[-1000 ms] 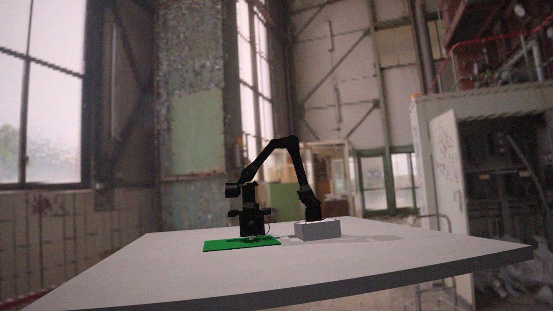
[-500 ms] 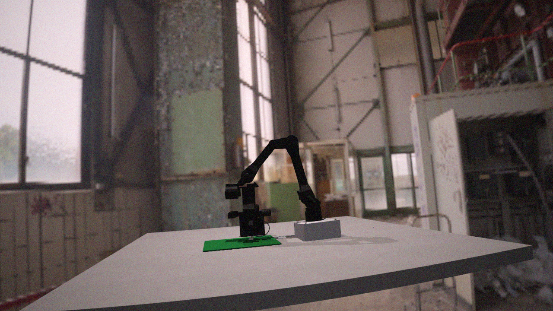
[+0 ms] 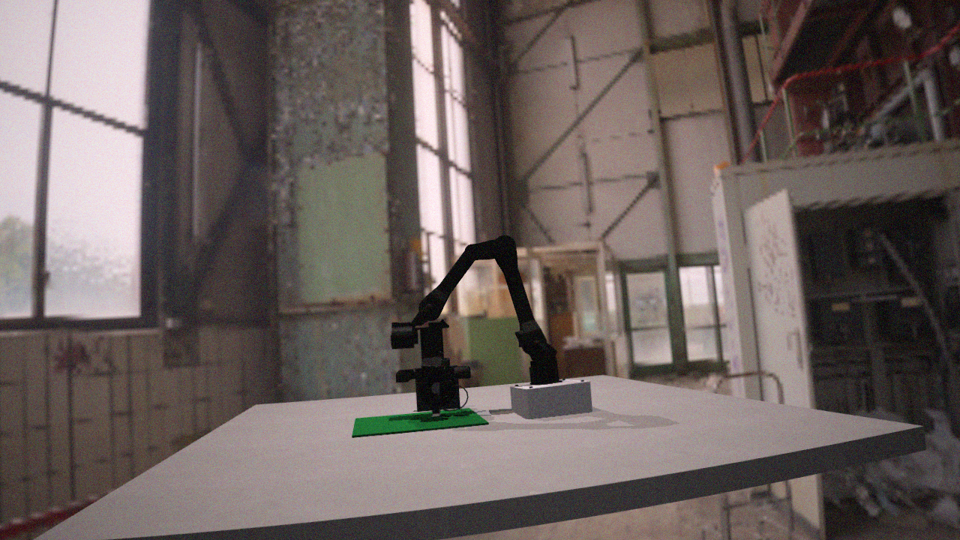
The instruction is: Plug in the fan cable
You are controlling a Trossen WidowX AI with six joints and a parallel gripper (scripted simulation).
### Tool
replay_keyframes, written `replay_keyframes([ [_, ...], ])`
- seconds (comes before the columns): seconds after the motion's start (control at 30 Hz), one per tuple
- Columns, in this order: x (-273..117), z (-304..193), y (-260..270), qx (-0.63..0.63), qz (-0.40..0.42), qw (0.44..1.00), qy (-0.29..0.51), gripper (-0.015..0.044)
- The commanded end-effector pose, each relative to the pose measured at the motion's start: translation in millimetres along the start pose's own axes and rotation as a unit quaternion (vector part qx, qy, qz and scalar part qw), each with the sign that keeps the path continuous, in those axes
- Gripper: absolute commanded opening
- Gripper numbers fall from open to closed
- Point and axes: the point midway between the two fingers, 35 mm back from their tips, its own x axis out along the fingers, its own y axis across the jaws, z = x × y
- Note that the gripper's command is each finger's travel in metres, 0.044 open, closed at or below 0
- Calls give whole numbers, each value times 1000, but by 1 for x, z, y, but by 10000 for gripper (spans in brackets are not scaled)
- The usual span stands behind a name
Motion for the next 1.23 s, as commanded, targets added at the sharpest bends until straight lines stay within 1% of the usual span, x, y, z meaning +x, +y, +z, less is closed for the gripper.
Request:
replay_keyframes([
  [0.0,4,0,0,-3,1,1000,-1,0],
  [0.33,1,0,0,0,0,1000,0,260],
  [0.43,-2,0,0,0,0,1000,0,260],
  [0.57,-51,0,-1,-2,1,1000,-1,260],
  [0.8,-54,2,-1,-3,1,1000,-1,260],
  [0.87,-55,19,-8,-2,1,1000,-2,260],
  [1.07,-56,109,-23,-2,1,1000,-5,260],
  [1.13,-56,119,-22,-2,1,1000,-5,260],
  [1.2,-56,119,-22,-2,1,1000,-5,260],
])
